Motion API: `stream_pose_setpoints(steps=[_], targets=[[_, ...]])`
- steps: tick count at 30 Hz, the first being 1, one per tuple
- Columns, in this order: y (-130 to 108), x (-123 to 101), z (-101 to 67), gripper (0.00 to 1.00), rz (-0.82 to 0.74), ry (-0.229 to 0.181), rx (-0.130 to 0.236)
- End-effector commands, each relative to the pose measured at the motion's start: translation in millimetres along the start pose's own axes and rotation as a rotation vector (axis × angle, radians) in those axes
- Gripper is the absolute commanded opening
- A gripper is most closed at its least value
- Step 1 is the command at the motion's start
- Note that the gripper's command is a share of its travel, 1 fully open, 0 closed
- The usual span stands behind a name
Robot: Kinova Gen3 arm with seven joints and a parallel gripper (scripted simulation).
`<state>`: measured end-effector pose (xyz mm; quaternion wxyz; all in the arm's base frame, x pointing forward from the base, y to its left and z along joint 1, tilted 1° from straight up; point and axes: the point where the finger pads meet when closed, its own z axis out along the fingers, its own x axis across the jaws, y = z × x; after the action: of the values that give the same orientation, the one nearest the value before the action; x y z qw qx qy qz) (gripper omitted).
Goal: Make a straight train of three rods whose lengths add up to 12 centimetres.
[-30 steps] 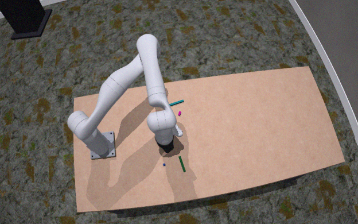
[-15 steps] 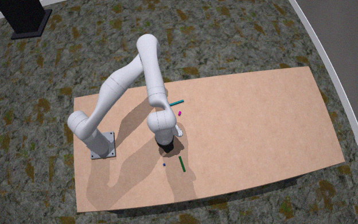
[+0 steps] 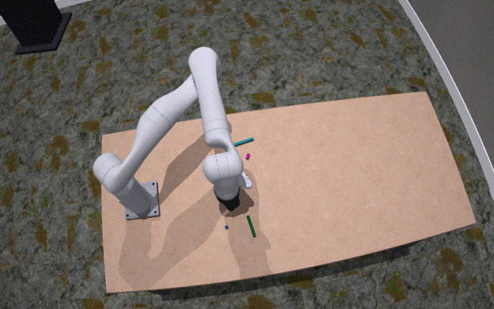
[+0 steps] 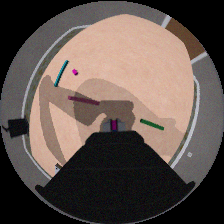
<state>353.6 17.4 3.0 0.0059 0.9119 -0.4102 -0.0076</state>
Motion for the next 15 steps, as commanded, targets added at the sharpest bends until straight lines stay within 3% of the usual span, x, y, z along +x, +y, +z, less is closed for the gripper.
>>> stream_pose_setpoints(steps=[1, 15], targets=[[-0.3, 0.2, -0.5, 0.24, 0.0, 0.001, 0.001], [-0.3, 0.2, 6.6, 0.24, 0.0, 0.001, 0.001]])
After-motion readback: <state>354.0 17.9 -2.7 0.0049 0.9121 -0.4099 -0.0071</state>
